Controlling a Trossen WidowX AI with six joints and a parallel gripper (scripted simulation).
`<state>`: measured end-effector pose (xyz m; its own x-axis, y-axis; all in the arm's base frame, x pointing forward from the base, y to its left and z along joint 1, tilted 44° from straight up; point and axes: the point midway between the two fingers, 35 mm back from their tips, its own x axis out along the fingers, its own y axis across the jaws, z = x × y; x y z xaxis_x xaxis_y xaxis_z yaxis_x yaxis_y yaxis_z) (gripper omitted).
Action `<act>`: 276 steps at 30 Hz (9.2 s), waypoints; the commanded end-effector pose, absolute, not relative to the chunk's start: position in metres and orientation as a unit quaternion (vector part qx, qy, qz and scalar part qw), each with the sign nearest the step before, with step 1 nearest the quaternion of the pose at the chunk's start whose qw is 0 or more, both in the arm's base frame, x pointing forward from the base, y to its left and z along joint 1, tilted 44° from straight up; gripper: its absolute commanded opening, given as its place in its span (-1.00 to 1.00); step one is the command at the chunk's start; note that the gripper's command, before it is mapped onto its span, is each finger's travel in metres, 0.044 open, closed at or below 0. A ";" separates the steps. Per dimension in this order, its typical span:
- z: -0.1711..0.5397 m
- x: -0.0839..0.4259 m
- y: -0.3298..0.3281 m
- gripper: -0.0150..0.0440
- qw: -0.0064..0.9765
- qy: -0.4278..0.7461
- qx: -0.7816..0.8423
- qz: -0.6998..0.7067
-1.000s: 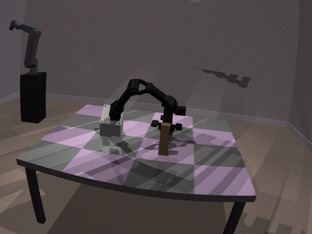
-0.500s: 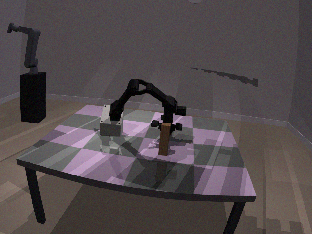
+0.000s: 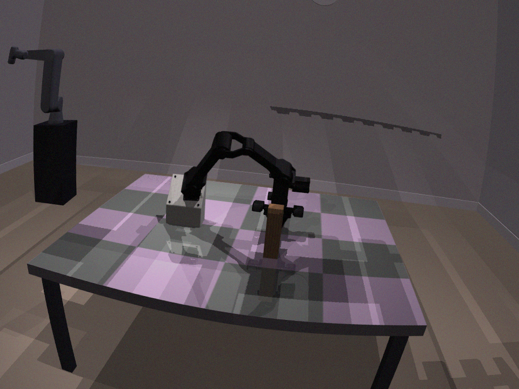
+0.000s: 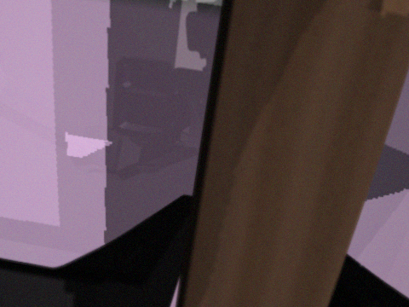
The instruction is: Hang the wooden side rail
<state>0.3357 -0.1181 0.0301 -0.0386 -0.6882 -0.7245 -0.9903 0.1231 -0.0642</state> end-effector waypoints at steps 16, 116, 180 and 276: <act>0.034 0.339 -0.120 -0.49 0.319 0.678 -0.619 0.234; 0.043 0.337 -0.127 -0.49 0.319 0.678 -0.619 0.234; 0.047 0.335 -0.132 -0.49 0.319 0.678 -0.619 0.234; 0.054 0.334 -0.139 -0.49 0.319 0.678 -0.620 0.234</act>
<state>0.3330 -0.1389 0.0501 -0.0376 -0.6888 -0.7240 -0.9895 0.1268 -0.0692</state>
